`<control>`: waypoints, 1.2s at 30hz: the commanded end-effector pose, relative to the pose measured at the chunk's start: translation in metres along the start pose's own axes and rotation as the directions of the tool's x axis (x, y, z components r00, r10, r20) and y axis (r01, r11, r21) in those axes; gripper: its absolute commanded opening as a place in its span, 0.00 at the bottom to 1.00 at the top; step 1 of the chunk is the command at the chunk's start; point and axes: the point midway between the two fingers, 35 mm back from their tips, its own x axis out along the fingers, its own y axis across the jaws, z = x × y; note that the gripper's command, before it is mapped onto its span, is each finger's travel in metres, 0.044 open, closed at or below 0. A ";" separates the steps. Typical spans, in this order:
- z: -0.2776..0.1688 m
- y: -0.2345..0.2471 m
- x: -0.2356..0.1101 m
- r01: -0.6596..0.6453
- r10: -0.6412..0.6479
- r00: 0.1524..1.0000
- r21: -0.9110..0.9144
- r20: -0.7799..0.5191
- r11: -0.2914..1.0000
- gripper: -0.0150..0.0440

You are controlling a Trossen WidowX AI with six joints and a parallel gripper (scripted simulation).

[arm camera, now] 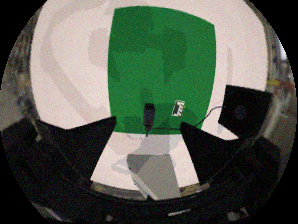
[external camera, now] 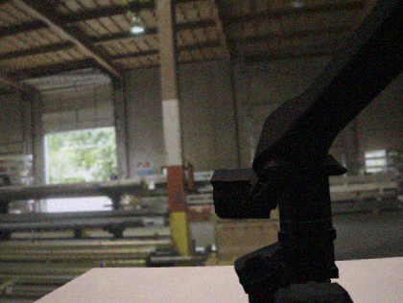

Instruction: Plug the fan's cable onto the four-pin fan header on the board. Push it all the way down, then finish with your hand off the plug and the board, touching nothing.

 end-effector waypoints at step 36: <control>0.000 0.000 0.054 -0.008 0.007 1.000 0.009 0.005 1.000 1.00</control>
